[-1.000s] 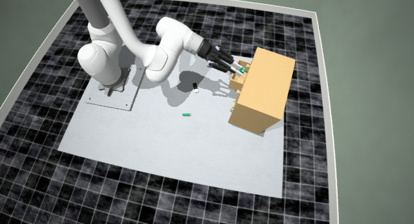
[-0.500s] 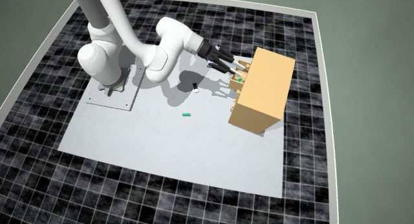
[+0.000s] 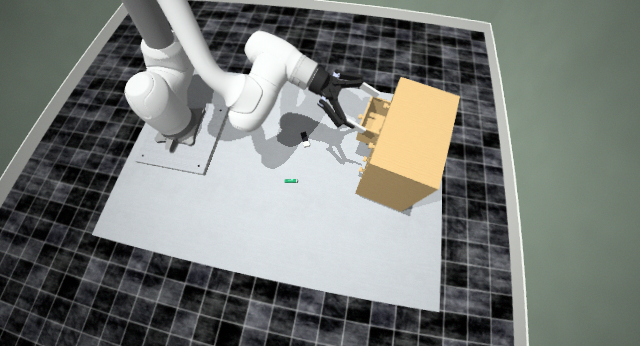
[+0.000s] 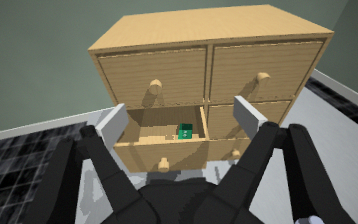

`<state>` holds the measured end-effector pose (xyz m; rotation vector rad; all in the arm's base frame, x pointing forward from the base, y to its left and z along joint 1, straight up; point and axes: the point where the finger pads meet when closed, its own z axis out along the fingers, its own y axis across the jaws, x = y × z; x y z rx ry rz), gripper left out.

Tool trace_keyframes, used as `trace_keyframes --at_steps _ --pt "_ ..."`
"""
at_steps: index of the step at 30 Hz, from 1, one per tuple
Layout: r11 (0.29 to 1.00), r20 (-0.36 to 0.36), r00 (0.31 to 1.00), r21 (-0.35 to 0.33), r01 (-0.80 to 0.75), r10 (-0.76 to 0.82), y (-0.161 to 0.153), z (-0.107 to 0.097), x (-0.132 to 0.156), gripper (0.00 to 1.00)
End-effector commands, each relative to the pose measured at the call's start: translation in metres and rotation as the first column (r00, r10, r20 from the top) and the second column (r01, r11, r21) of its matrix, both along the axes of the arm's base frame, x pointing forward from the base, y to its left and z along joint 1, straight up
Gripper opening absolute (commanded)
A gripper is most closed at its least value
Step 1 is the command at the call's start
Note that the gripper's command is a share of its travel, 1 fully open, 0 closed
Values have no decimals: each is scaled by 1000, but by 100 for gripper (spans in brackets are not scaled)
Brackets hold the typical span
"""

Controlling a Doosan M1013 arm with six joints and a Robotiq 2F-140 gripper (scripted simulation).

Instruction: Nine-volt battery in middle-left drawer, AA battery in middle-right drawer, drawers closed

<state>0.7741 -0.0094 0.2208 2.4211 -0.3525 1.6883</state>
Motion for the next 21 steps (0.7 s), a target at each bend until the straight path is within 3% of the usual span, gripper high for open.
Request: trace_keyframes --at_steps 1,9,21 --pt "1000 0 1000 0 0 0 0 0 0 100" --pt "1000 0 1000 0 0 0 3 1 -11 100" --pt "1000 0 1000 0 0 0 16 4 -54 100"
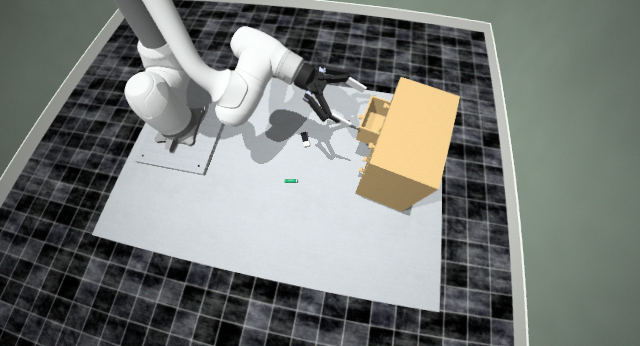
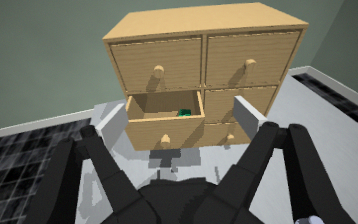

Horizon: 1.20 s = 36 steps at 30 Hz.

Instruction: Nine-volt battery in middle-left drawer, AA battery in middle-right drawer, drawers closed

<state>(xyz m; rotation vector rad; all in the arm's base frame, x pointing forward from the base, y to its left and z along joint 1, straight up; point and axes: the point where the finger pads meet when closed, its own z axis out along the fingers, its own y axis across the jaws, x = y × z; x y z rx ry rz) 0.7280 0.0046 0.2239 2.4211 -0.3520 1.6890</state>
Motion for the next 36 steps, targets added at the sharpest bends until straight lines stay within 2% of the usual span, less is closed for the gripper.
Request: trace_keyframes --at_steps 1,13,25,36 --pt "1000 0 1000 0 1 -1 4 1 -14 100" --pt "1000 0 1000 0 1 -1 25 5 -82 100" --pt "1000 0 1000 0 1 -1 35 7 -116 100" --pt "1000 0 1000 0 1 -1 36 8 -121 100"
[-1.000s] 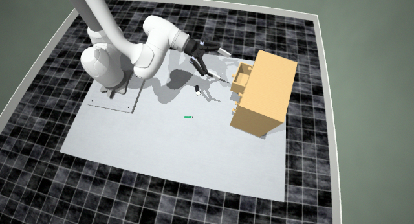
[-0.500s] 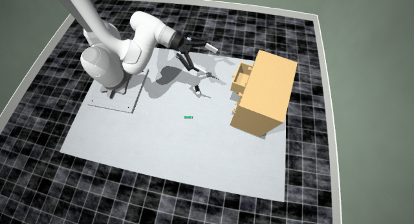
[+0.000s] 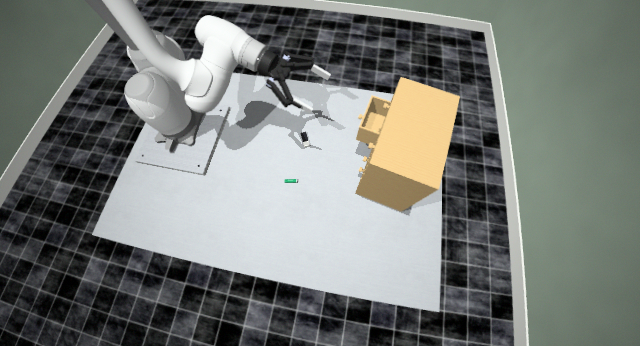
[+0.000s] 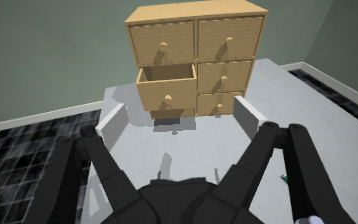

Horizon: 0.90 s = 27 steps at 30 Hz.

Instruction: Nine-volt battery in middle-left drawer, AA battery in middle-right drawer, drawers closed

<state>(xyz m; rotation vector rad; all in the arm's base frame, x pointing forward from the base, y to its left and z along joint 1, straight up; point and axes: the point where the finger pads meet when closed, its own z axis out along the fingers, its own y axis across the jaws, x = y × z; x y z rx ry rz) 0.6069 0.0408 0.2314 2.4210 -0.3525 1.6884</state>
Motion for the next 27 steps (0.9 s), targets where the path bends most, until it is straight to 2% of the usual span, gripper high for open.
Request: trace_keyframes --at_steps 1,14,27 --pt "1000 0 1000 0 0 0 0 0 0 100" --pt "1000 -25 1000 7 2 -1 0 1 0 100" --pt "999 -143 990 43 4 2 0 5 0 100"
